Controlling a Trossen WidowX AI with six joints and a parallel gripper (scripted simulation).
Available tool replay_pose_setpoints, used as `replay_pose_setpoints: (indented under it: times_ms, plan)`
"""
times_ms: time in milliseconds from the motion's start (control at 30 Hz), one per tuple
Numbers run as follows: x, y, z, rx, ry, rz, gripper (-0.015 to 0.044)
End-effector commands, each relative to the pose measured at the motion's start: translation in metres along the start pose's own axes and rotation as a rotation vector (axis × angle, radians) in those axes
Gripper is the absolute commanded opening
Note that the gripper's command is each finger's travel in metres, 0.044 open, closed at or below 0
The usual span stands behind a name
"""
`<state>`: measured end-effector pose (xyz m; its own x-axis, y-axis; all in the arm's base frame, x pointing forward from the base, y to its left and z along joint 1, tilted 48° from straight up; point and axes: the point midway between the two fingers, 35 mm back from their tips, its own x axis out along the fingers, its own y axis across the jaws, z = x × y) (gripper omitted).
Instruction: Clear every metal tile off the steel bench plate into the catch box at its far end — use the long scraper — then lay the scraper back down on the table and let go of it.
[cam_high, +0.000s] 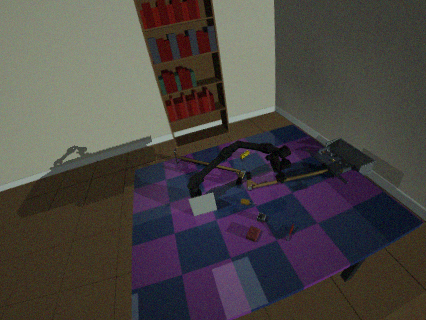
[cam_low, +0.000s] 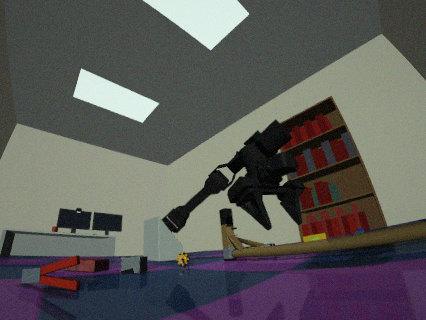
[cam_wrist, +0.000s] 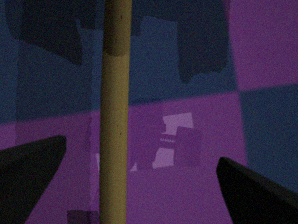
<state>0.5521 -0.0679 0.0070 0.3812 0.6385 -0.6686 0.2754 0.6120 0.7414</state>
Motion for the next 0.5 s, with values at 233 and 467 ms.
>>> replay_pose_setpoints:
  times_ms: [233, 467]
  plan:
    - [0.017, 0.001, -0.008, -0.011, 0.043, -0.026, 0.0440]
    - [-0.003, 0.004, -0.010, -0.016, 0.020, -0.019, 0.0440]
